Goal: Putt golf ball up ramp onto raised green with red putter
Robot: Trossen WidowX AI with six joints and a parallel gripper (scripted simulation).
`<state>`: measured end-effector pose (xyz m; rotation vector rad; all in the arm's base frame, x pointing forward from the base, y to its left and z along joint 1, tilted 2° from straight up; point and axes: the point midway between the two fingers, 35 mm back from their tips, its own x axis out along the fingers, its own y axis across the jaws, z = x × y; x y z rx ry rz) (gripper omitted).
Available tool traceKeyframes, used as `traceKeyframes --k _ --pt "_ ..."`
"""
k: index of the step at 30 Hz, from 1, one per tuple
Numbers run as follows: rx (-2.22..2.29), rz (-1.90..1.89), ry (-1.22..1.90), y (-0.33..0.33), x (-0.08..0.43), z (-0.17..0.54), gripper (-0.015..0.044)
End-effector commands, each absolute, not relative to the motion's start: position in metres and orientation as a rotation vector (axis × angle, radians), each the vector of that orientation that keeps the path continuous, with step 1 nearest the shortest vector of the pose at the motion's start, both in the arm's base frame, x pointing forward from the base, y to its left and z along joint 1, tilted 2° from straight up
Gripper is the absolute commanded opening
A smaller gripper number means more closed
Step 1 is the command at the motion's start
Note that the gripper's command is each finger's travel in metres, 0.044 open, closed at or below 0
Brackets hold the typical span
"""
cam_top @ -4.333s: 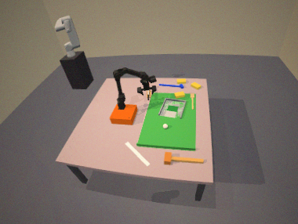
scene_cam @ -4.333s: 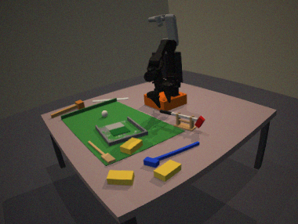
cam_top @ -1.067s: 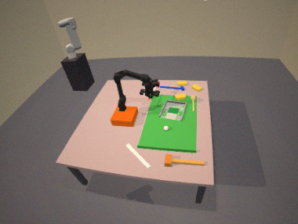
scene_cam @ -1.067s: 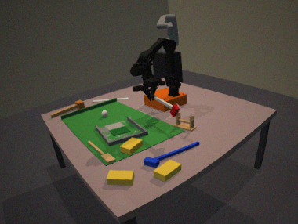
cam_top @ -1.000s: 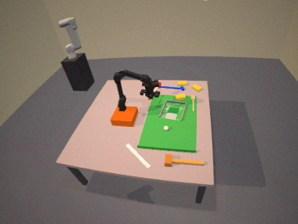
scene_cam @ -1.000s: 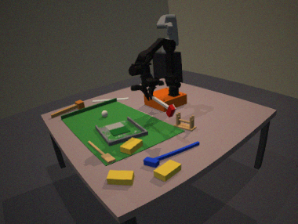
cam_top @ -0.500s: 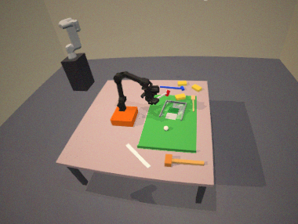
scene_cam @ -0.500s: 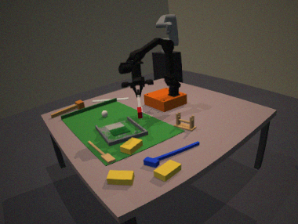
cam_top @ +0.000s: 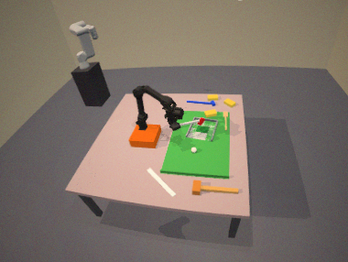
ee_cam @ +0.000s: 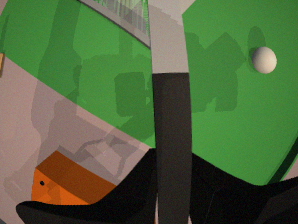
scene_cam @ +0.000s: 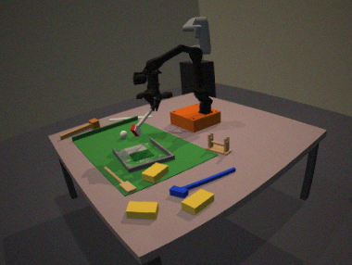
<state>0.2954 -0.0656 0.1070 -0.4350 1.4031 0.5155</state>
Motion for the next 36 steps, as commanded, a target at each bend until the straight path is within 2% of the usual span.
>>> traceKeyframes --k 1,23,36 --pt "-0.352 0.414 1.429 -0.09 0.292 0.11 0.0" --pt "0.089 -0.067 1.545 -0.202 0.238 0.112 0.0" --pt "0.102 -0.082 1.547 -0.205 0.237 0.088 0.0"
